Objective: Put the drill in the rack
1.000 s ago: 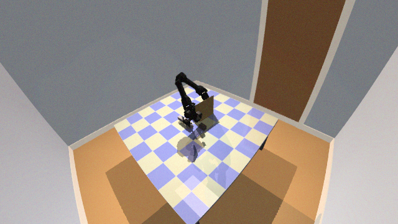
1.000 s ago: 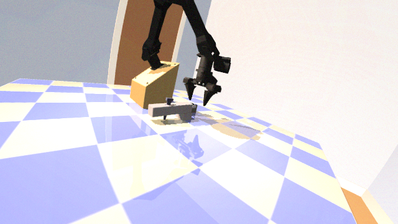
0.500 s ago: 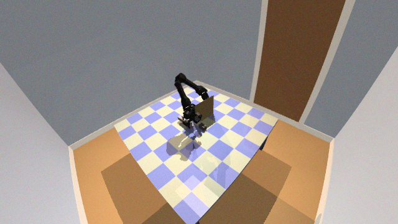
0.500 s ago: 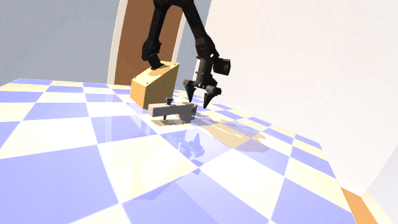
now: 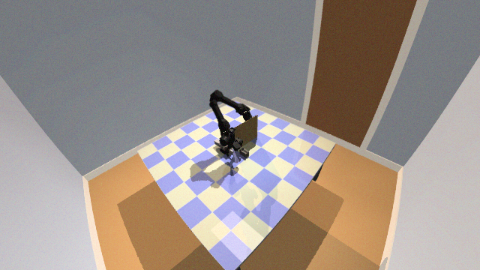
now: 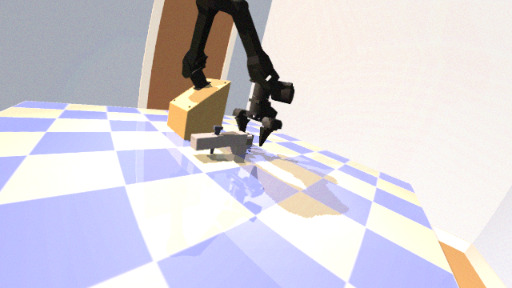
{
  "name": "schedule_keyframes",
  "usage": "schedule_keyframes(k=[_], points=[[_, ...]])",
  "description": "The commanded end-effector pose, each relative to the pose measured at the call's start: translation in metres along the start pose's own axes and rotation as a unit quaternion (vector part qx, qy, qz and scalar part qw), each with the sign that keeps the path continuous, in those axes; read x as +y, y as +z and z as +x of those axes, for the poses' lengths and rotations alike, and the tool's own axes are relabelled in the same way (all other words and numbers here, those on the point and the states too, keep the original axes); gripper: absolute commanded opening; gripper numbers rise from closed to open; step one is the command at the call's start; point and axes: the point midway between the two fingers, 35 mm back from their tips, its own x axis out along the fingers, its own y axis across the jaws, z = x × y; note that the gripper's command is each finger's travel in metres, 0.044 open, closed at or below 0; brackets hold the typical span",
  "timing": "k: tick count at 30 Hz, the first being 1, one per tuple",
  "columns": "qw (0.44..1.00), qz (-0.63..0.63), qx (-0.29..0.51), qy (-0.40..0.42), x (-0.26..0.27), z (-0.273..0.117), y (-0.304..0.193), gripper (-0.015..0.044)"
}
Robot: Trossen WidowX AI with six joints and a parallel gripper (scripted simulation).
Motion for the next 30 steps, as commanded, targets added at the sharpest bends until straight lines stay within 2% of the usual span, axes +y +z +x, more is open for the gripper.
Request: schedule_keyframes(k=[1,15,30], points=[[1.000,-0.006,0.004,0.005,0.0055,0.0087,-0.0032,0.0440],[1.000,-0.006,0.005,0.005,0.0066,0.0186,-0.0067,0.0440],[1.000,-0.001,0.002,0.003,0.0035,0.0171,-0.0056,0.0046]])
